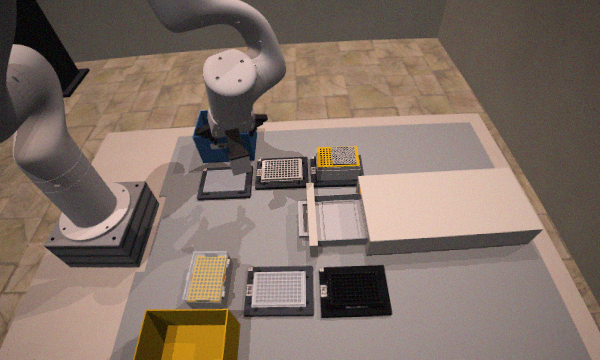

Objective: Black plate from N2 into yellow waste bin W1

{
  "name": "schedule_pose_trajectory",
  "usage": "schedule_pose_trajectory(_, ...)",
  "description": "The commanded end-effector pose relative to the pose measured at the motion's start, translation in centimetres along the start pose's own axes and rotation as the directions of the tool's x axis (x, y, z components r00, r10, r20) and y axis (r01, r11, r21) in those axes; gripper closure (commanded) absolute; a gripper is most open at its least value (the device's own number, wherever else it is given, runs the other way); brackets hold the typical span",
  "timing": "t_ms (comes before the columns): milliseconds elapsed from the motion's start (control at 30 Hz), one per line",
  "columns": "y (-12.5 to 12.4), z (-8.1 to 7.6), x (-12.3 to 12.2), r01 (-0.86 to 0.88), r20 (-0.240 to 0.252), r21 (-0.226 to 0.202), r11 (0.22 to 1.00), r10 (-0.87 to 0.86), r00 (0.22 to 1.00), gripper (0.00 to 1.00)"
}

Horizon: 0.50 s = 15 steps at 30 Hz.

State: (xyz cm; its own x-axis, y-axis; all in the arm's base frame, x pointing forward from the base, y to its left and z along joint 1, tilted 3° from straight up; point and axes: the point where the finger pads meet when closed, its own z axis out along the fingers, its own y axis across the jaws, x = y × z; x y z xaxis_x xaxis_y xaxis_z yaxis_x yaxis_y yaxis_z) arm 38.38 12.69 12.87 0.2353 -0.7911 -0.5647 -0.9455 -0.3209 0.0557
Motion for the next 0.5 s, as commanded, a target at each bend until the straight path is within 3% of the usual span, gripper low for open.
schedule_pose_trajectory(0, 0.4, -0.7, 1.1, 0.135, -0.063, -0.024, 0.991, -0.136, 0.989, 0.00)
schedule_pose_trajectory(167, 0.7, -1.4, 2.4, 0.222, -0.100, -0.046, 0.974, -0.225, 0.969, 0.00)
schedule_pose_trajectory(467, 1.0, -3.4, 5.1, 0.461, -0.193, -0.137, 0.876, -0.481, 0.855, 0.00)
